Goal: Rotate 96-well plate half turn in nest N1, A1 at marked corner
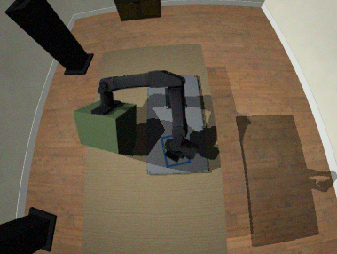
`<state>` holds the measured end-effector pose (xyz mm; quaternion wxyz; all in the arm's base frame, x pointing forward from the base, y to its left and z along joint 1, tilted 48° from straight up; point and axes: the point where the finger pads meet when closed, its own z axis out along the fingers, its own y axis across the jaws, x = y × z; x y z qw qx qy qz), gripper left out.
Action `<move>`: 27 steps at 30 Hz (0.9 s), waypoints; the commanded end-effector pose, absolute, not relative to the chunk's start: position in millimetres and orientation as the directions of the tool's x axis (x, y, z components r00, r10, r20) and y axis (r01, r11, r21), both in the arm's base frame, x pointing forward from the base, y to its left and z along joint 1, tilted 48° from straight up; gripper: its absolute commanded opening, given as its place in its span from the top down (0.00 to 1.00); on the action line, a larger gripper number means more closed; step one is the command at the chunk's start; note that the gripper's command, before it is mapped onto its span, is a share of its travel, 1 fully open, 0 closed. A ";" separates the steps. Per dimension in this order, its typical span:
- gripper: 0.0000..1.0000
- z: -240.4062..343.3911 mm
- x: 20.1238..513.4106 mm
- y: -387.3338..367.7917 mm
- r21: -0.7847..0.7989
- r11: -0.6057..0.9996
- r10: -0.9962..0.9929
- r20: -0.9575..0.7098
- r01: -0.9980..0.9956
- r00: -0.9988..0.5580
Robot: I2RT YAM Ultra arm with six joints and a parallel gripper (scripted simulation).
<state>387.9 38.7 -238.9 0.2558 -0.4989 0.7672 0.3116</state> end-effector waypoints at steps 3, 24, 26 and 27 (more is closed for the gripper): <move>1.00 -235.1 392.4 33.9 0.215 0.321 -0.596 -0.711 -0.922 -0.373; 0.00 -235.1 392.4 33.9 0.215 0.321 -0.596 -0.711 -0.922 -0.373; 0.00 -235.1 392.4 33.9 0.215 0.321 -0.596 -0.711 -0.922 -0.373; 0.00 -235.1 392.4 33.9 0.215 0.321 -0.596 -0.711 -0.922 -0.373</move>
